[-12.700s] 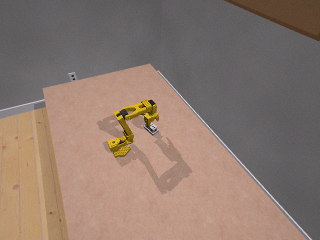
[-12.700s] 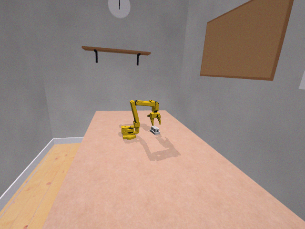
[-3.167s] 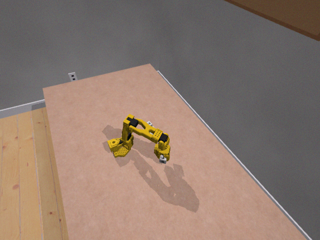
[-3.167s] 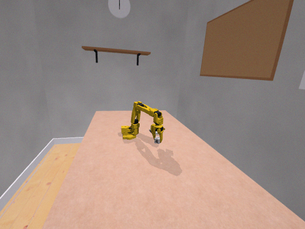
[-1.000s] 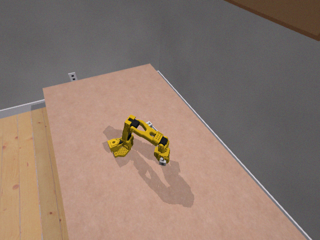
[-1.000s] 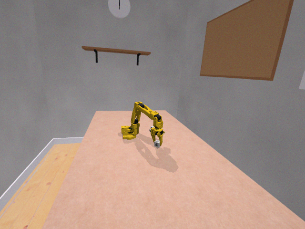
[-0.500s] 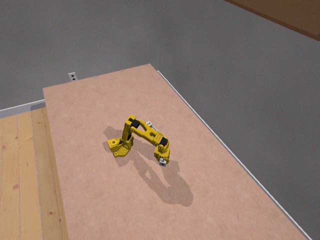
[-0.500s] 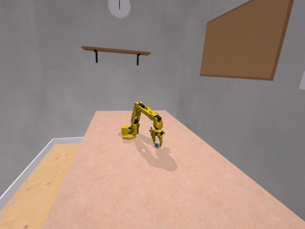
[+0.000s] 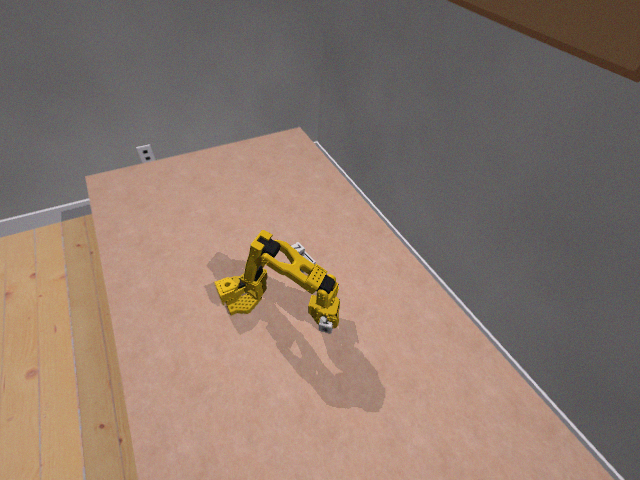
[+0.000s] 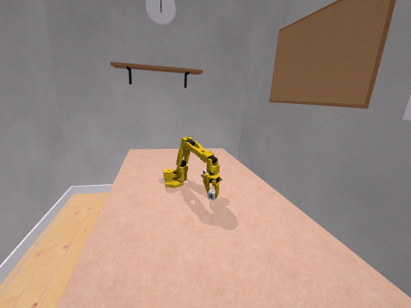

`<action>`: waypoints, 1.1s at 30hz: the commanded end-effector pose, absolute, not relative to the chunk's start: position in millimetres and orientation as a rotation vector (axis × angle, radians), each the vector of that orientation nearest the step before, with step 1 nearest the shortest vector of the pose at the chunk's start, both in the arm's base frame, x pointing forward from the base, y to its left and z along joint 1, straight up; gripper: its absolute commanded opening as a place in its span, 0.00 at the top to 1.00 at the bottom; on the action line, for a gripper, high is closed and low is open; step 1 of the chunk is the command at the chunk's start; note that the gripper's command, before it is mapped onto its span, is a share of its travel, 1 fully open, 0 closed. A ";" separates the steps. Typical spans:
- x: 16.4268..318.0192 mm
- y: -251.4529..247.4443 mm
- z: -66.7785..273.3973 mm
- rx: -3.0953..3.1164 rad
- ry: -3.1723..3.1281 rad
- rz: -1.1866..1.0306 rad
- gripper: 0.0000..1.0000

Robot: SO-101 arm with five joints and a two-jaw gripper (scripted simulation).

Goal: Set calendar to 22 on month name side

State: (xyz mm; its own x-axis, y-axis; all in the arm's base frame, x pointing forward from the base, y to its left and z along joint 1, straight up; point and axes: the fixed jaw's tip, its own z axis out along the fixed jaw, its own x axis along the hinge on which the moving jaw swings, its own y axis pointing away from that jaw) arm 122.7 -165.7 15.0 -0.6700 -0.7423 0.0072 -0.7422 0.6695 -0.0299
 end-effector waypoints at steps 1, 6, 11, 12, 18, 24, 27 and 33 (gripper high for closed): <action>123.4 -168.7 18.0 -1.253 2.866 -0.084 1.00; 123.4 -168.7 17.6 -1.253 2.866 -0.084 1.00; 123.4 -168.7 17.5 -1.253 2.866 -0.084 1.00; 123.4 -168.7 17.5 -1.253 2.866 -0.084 1.00; 123.4 -168.7 17.5 -1.253 2.866 -0.084 0.94; 123.4 -168.7 17.5 -1.253 2.866 -0.084 0.83; 123.4 -168.7 17.5 -1.253 2.866 -0.084 0.82; 123.4 -168.7 17.5 -1.253 2.866 -0.084 0.81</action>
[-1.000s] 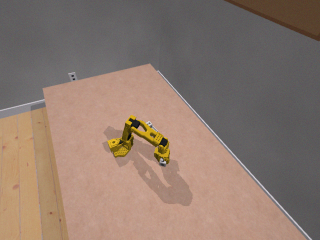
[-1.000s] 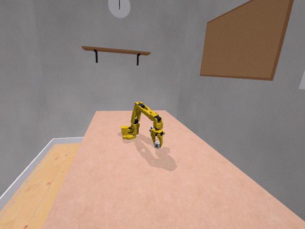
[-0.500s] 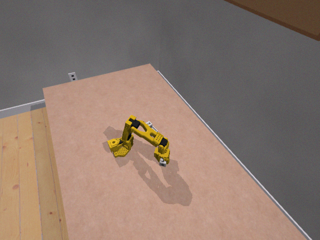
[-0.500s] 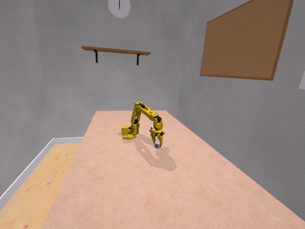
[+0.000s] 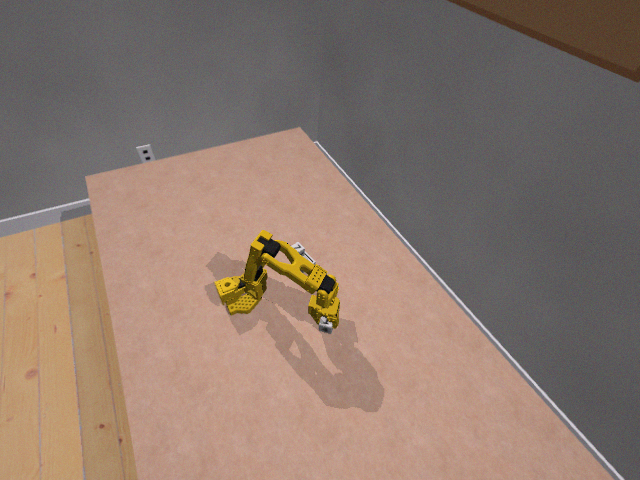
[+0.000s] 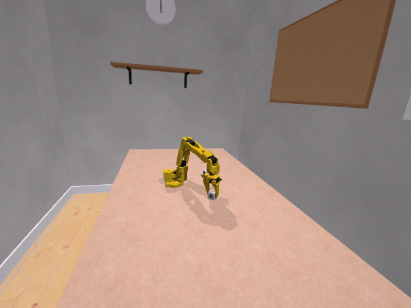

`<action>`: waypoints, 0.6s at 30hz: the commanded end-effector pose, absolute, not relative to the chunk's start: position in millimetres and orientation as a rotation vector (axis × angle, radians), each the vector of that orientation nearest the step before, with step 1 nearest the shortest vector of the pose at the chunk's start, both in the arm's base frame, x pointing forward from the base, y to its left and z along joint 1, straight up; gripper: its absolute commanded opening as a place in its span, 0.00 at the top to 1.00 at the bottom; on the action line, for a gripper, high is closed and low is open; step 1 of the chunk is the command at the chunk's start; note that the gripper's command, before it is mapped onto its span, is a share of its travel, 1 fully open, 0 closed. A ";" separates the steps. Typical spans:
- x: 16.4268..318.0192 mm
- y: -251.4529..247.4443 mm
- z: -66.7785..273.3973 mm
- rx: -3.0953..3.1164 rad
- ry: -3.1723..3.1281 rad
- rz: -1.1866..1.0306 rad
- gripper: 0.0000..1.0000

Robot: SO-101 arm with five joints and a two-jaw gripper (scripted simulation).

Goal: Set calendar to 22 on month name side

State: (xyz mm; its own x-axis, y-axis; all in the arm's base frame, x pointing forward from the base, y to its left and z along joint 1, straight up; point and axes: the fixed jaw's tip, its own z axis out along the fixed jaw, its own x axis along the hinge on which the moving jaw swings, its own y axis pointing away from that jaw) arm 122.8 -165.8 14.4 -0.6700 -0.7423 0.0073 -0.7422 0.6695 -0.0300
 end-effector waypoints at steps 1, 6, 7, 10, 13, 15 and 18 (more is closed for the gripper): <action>123.4 -168.7 17.5 -1.253 2.866 -0.084 0.81; 123.4 -168.7 17.5 -1.253 2.866 -0.084 0.78; 123.4 -168.7 17.5 -1.253 2.866 -0.084 0.77; 123.4 -168.7 17.5 -1.253 2.866 -0.084 0.74; 123.4 -168.7 17.5 -1.253 2.866 -0.084 0.73; 123.4 -168.7 17.5 -1.253 2.866 -0.084 0.71; 123.4 -168.7 17.5 -1.253 2.866 -0.084 0.68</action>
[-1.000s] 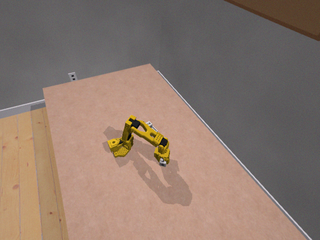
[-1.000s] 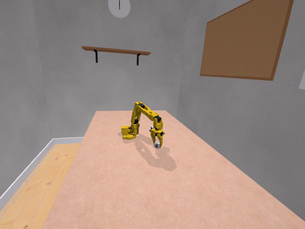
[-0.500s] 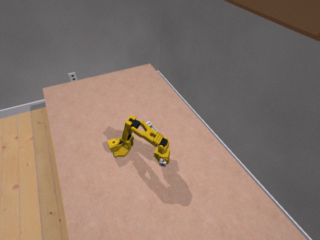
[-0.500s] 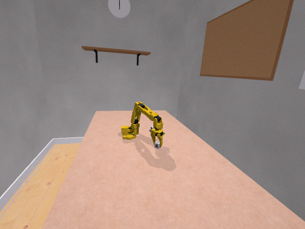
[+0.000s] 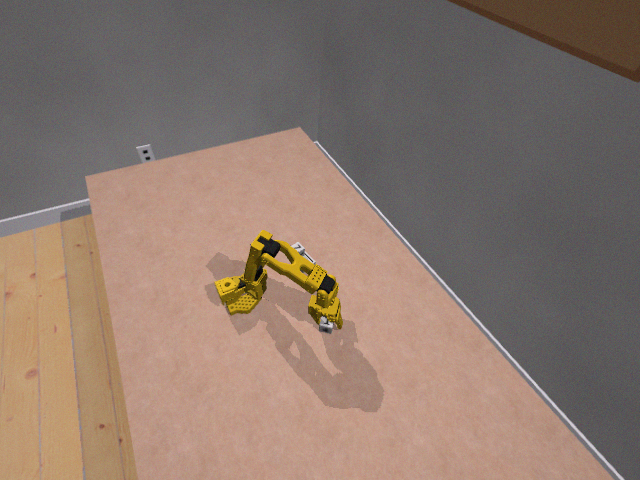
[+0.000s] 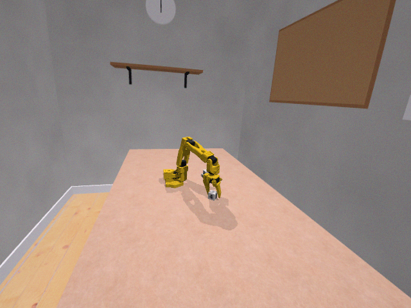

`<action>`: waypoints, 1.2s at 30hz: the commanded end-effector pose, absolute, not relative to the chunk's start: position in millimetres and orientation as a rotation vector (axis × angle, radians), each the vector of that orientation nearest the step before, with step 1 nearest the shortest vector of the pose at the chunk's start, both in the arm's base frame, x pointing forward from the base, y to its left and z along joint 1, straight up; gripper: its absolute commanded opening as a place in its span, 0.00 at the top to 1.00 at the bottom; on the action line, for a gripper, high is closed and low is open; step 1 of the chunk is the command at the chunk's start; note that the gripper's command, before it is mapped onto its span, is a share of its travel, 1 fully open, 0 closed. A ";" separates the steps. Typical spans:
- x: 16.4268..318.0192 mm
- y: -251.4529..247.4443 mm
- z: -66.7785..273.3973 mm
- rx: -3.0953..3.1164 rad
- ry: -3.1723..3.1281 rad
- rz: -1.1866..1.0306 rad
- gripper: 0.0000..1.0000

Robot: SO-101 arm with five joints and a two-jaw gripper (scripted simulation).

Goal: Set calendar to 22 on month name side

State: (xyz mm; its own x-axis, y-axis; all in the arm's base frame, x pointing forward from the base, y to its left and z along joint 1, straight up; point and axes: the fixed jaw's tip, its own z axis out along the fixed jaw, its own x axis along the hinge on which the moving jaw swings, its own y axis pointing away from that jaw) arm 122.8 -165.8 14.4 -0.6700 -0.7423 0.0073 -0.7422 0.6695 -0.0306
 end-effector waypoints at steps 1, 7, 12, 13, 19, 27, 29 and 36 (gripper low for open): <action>123.4 -168.7 17.5 -1.253 2.866 -0.084 0.67; 123.4 -168.7 17.5 -1.253 2.866 -0.084 0.64; 123.4 -168.7 17.5 -1.253 2.866 -0.084 0.64; 123.4 -168.7 17.5 -1.253 2.866 -0.084 0.64; 123.8 -169.3 22.6 -1.253 2.866 -0.084 0.64; 124.4 -170.0 47.4 -1.253 2.866 -0.084 0.64; 124.4 -170.0 47.4 -1.253 2.866 -0.084 0.64; 122.7 -167.8 70.4 -1.253 2.866 -0.084 0.64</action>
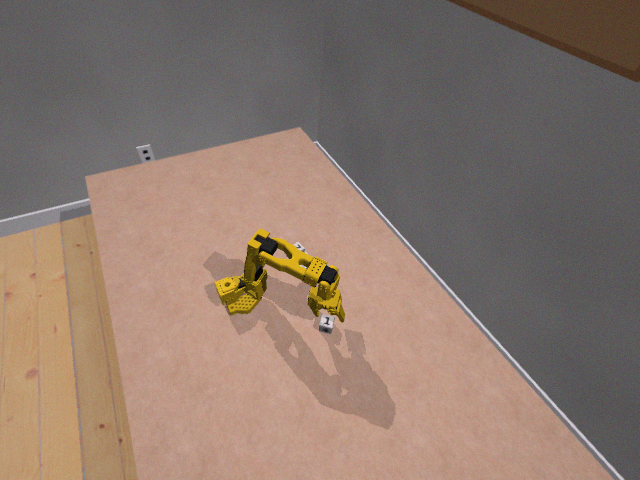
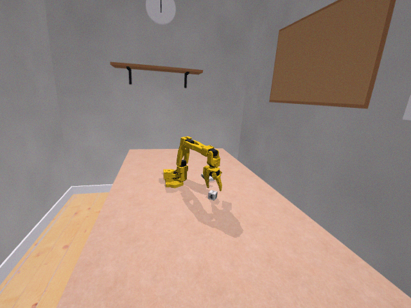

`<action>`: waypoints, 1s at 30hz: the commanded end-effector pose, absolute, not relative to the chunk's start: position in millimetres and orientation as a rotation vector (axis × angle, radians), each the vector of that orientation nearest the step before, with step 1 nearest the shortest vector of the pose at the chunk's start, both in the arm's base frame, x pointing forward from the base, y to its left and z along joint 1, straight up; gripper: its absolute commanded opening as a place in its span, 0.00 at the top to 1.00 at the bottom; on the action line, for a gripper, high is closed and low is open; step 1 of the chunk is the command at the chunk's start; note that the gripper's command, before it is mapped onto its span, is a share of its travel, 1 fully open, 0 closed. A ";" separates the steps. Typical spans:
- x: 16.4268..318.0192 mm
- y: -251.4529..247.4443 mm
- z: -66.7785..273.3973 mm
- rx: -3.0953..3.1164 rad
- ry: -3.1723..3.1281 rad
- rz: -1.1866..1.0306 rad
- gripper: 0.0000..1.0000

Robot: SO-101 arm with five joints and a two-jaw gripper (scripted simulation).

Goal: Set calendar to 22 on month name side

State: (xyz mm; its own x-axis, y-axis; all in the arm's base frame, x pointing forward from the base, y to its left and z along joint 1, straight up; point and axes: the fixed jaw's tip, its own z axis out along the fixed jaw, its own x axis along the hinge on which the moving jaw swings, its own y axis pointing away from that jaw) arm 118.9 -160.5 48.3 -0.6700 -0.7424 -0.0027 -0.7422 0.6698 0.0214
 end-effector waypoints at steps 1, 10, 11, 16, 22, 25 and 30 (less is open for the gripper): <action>122.5 -167.5 72.6 1.263 -2.889 0.084 0.64; 121.8 -166.5 77.8 1.263 -2.889 0.084 0.64; 121.7 -166.5 77.8 1.263 -2.889 0.084 0.64; 121.7 -166.5 77.8 1.263 -2.889 0.084 0.64; 121.7 -166.5 77.8 1.263 -2.889 0.084 0.64; 121.7 -166.5 77.8 1.263 -2.889 0.084 0.64; 121.9 -166.6 78.6 1.263 -2.890 0.091 0.64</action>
